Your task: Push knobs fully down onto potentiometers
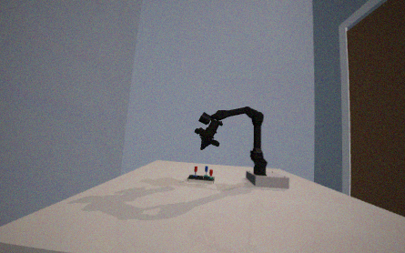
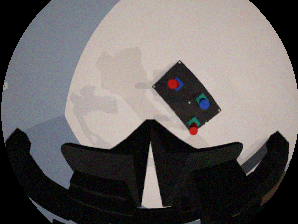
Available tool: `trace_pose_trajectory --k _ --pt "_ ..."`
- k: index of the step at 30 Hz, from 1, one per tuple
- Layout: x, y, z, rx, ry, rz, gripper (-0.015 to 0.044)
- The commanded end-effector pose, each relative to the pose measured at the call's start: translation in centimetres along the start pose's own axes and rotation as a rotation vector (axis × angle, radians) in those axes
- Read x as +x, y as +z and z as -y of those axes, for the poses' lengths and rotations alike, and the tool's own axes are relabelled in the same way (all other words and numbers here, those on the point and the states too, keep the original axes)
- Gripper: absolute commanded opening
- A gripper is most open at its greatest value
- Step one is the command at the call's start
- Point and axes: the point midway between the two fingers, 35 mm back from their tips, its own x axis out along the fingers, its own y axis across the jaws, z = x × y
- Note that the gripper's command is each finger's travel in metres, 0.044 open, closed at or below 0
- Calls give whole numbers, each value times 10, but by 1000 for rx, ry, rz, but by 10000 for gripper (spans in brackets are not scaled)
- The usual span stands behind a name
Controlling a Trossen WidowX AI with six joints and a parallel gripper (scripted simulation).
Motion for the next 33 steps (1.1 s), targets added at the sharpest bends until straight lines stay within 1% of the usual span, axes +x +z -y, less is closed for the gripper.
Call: trace_pose_trajectory --k 1,11,13,17,21,33 --pt "15 -14 14 52 -106 -38 0" --pt "39 -48 53 163 -399 -86 0" --pt "40 -52 58 174 -437 -86 0" --pt "40 -53 59 176 -441 -86 0" --pt "59 -55 67 175 -441 -86 0" --pt "66 -56 70 175 -441 -86 0"
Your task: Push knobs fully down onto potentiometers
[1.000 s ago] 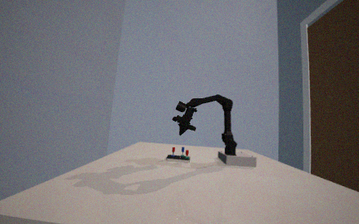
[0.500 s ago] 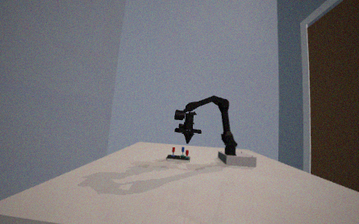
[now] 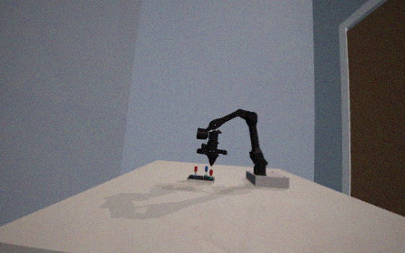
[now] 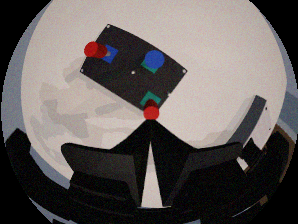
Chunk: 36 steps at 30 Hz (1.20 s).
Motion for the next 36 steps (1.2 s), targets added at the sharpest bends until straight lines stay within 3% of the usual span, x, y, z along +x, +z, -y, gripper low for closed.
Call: trace_pose_trajectory --k 1,36 --pt "8 0 1 4 -9 0 0" --pt "22 0 2 4 -9 0 0"
